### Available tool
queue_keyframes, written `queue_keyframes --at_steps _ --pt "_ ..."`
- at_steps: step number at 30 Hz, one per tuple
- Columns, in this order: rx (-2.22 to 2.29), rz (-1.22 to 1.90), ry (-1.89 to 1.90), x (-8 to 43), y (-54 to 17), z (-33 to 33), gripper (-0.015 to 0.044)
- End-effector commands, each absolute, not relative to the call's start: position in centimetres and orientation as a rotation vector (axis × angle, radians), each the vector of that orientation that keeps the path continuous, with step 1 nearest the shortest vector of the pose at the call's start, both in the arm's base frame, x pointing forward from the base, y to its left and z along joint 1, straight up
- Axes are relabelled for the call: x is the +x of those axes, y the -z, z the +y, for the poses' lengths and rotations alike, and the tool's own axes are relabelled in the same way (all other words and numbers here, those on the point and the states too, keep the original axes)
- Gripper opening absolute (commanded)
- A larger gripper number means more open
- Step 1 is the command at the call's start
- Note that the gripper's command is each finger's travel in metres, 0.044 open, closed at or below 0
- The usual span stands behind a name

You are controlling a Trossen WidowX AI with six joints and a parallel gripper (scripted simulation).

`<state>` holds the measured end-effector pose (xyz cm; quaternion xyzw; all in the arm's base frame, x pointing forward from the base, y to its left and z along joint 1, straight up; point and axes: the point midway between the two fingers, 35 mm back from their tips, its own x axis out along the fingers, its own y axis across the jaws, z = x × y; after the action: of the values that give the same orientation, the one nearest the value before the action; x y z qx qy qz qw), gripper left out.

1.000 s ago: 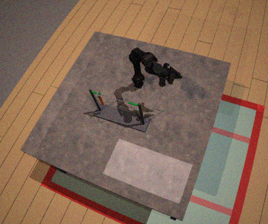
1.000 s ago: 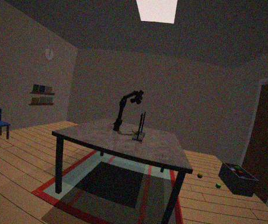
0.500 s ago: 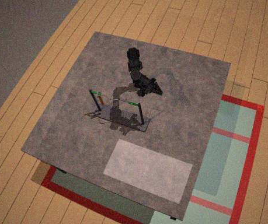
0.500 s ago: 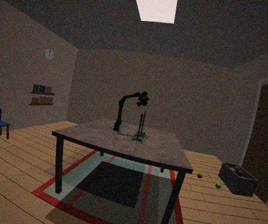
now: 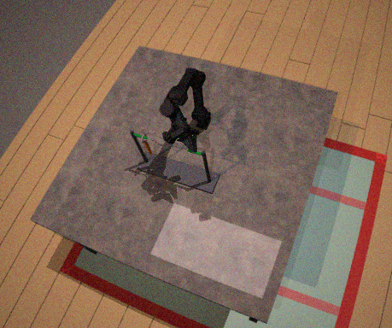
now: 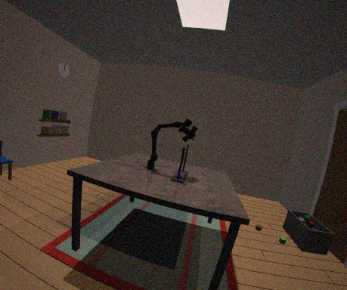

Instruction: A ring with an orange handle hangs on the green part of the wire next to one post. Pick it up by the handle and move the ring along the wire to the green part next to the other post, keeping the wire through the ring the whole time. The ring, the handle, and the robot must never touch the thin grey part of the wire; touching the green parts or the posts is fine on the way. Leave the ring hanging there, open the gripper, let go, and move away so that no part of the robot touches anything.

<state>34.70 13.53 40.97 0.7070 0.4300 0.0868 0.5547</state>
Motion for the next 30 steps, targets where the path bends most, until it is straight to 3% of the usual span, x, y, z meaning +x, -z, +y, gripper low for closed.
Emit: queue_keyframes --at_steps 1,13,30 --pt "1.664 0.86 -0.151 36.1 -40.6 9.2 0.016" --pt "1.597 0.442 0.055 37.1 -39.4 -4.0 0.016" --pt "1.404 0.042 0.33 33.2 -36.3 -20.3 0.016"
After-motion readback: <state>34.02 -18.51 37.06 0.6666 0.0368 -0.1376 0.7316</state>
